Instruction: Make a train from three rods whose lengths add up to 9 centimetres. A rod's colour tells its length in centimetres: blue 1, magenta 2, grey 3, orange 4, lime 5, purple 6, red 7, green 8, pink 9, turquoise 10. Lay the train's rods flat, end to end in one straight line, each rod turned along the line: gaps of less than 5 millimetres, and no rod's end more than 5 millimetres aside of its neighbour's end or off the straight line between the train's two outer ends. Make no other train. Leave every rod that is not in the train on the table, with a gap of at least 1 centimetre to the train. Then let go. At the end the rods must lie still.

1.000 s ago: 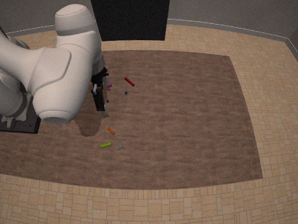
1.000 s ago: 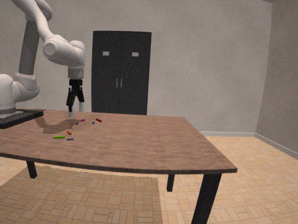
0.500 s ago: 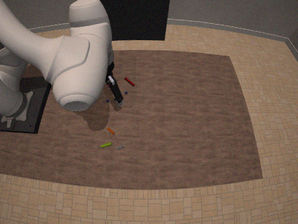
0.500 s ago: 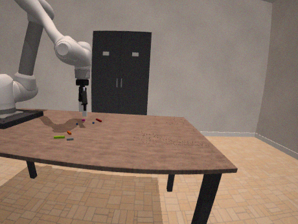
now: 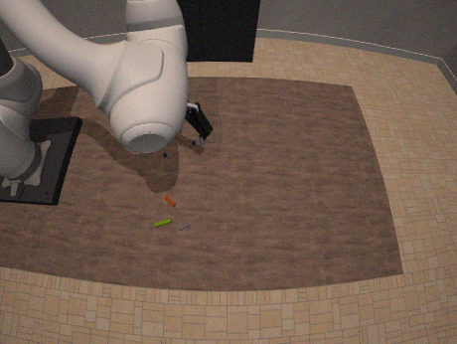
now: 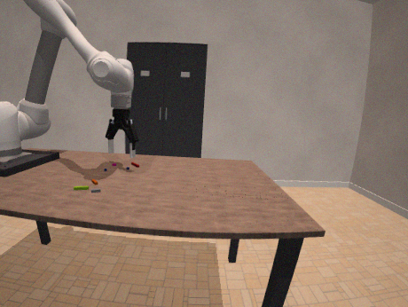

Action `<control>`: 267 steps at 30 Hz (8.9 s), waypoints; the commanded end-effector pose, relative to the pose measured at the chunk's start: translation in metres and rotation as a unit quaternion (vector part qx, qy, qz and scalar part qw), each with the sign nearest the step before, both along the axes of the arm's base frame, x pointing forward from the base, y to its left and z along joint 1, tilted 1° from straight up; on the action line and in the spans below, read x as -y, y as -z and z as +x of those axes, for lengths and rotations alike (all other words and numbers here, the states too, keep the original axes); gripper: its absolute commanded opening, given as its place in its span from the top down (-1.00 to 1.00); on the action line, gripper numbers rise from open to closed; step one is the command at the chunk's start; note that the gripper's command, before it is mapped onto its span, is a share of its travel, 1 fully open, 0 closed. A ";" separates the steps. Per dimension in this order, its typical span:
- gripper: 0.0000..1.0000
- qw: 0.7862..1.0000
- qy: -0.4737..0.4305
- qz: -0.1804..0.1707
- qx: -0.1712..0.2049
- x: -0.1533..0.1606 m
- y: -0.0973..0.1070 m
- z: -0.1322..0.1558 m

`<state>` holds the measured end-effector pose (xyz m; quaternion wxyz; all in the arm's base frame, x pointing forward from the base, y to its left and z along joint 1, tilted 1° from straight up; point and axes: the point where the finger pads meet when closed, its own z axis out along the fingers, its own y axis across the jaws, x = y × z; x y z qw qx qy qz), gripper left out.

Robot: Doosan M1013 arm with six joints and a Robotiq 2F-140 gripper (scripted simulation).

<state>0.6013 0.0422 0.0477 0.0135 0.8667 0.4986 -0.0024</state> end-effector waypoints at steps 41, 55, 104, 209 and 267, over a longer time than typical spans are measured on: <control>-1.00 0.974 -0.226 0.004 -0.006 -0.024 0.001 0.023; -1.00 0.974 -0.226 0.004 -0.006 -0.024 0.001 0.023; -1.00 0.974 -0.226 0.004 -0.006 -0.024 0.001 0.023; 0.71 0.546 -0.838 -0.003 -0.017 -0.013 -0.015 0.025; 0.71 0.546 -0.838 -0.003 -0.017 -0.012 0.030 0.025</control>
